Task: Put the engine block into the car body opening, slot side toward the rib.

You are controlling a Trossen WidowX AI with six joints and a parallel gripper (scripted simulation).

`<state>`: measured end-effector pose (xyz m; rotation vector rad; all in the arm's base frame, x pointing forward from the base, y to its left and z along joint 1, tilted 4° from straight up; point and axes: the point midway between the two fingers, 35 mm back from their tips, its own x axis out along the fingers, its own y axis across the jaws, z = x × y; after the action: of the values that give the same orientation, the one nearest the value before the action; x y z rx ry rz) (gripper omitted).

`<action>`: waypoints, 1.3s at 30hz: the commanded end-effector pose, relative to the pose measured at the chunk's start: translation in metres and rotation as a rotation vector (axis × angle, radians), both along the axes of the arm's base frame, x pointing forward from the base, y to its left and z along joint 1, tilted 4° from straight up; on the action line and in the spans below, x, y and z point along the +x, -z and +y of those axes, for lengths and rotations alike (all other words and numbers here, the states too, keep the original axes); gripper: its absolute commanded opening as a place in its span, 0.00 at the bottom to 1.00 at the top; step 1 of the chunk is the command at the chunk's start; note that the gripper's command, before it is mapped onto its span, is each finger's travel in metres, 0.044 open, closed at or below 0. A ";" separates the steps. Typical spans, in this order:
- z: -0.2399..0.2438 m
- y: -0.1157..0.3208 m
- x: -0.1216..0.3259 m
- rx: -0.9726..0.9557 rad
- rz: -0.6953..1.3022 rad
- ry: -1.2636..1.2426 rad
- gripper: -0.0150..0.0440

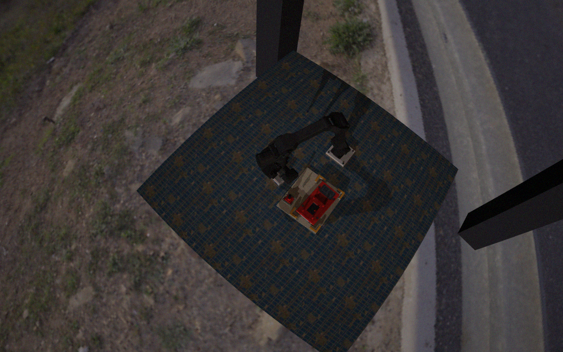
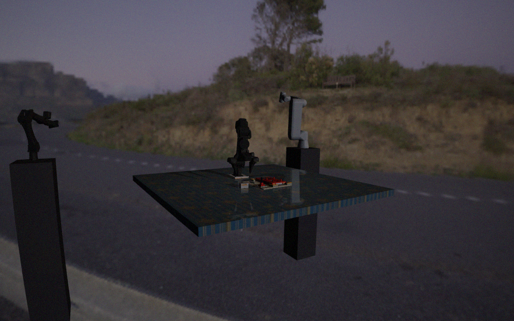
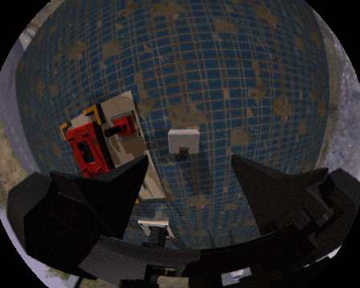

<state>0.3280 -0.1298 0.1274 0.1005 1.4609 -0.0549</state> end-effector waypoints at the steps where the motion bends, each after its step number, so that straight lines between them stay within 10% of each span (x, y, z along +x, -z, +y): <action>1: 0.004 0.026 -0.002 0.006 0.031 0.001 1.00; 36: 0.008 0.075 0.003 0.007 0.031 0.001 1.00; 39: 0.008 0.075 0.003 0.007 0.031 0.001 0.87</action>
<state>0.3320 -0.1215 0.0574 0.1032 1.4800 -0.0464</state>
